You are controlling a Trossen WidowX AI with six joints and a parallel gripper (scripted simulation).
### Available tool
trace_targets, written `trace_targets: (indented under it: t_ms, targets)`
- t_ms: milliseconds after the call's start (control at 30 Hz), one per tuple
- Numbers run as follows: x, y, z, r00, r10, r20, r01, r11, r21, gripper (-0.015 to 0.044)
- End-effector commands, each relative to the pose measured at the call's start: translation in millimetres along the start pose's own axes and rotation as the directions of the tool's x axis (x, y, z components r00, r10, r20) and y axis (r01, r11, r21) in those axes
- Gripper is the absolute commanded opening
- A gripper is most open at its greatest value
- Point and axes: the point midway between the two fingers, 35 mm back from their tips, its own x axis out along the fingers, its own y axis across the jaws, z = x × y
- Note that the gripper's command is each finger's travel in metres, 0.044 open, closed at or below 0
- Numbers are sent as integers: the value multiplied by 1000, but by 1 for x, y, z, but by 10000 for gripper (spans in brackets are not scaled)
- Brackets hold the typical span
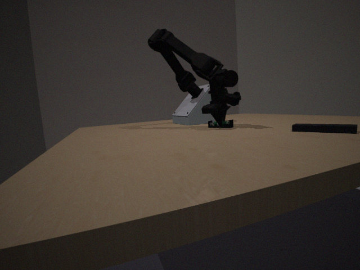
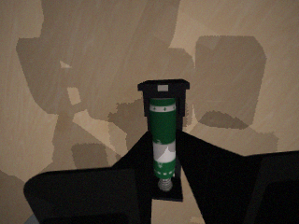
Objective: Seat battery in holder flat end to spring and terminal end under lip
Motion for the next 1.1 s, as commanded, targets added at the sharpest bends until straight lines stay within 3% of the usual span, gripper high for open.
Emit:
trace_targets:
  t_ms: [0, 500, 633, 1067]
  targets:
    - [0, -1, 4, 1000, -1, 1, 1, 1000, 4, 59]
    - [0, -2, 5, 1000, 0, 4, 0, 1000, 5, 59]
    - [0, -2, 5, 1000, 0, 4, 0, 1000, 5, 161]
    - [-15, 2, 4, 1000, 0, 2, 0, 1000, 0, 161]
